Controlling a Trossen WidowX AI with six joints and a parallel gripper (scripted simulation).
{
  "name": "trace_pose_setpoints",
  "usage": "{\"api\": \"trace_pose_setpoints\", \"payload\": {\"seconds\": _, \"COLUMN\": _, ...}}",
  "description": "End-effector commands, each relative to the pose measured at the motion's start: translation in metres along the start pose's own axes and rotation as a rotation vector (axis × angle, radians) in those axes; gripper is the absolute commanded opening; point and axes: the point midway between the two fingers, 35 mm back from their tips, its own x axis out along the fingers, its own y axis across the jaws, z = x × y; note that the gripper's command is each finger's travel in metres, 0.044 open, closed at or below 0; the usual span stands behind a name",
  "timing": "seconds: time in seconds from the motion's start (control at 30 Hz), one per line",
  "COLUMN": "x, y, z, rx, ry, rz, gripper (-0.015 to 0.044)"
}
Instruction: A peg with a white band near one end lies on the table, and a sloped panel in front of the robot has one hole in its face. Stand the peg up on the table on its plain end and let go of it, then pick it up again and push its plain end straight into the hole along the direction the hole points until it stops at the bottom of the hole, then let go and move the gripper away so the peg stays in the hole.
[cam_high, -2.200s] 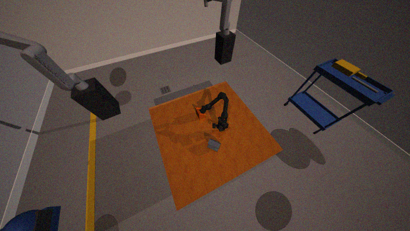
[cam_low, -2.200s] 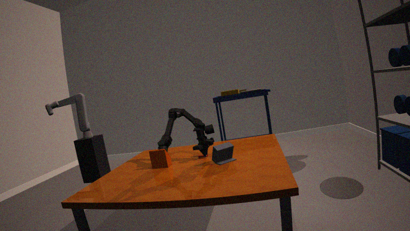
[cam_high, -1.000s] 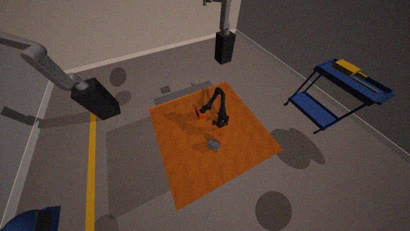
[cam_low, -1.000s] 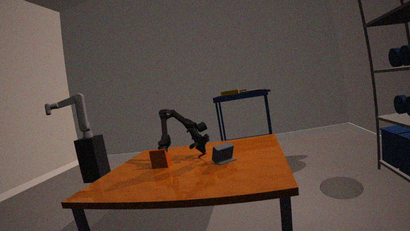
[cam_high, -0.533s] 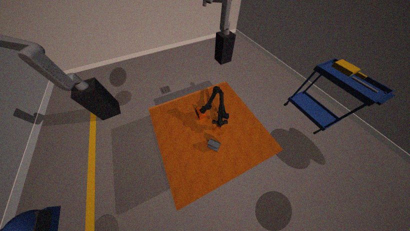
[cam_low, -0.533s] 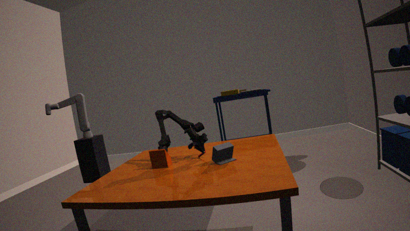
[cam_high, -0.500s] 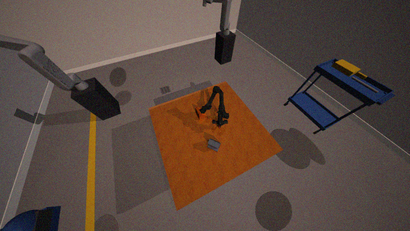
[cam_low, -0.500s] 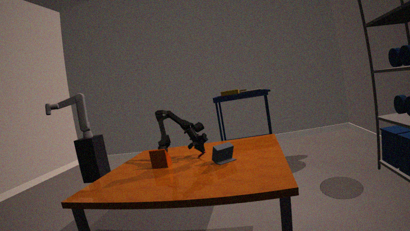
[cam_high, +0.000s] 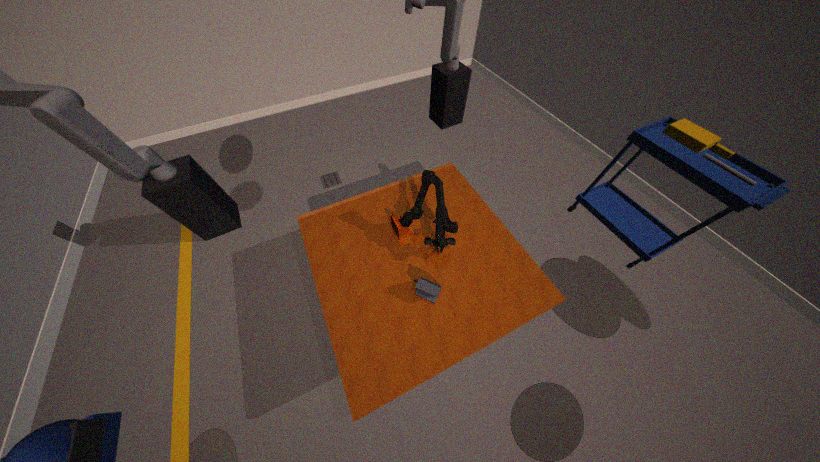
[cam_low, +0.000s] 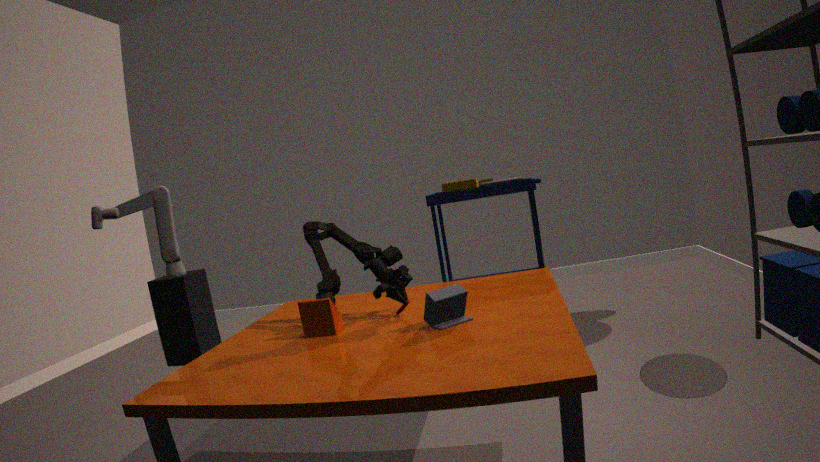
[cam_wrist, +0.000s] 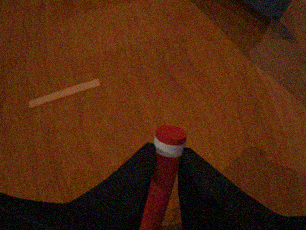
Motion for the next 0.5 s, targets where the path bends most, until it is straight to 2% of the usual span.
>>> {"api": "trace_pose_setpoints", "payload": {"seconds": 0.0, "x": -0.0033, "y": 0.0003, "z": -0.0006, "rx": 0.002, "ry": -0.036, "rz": 0.006, "gripper": 0.0049}}
{"api": "trace_pose_setpoints", "payload": {"seconds": 0.47, "x": -0.0112, "y": 0.0003, "z": -0.0059, "rx": 0.004, "ry": -0.157, "rz": 0.006, "gripper": 0.0049}}
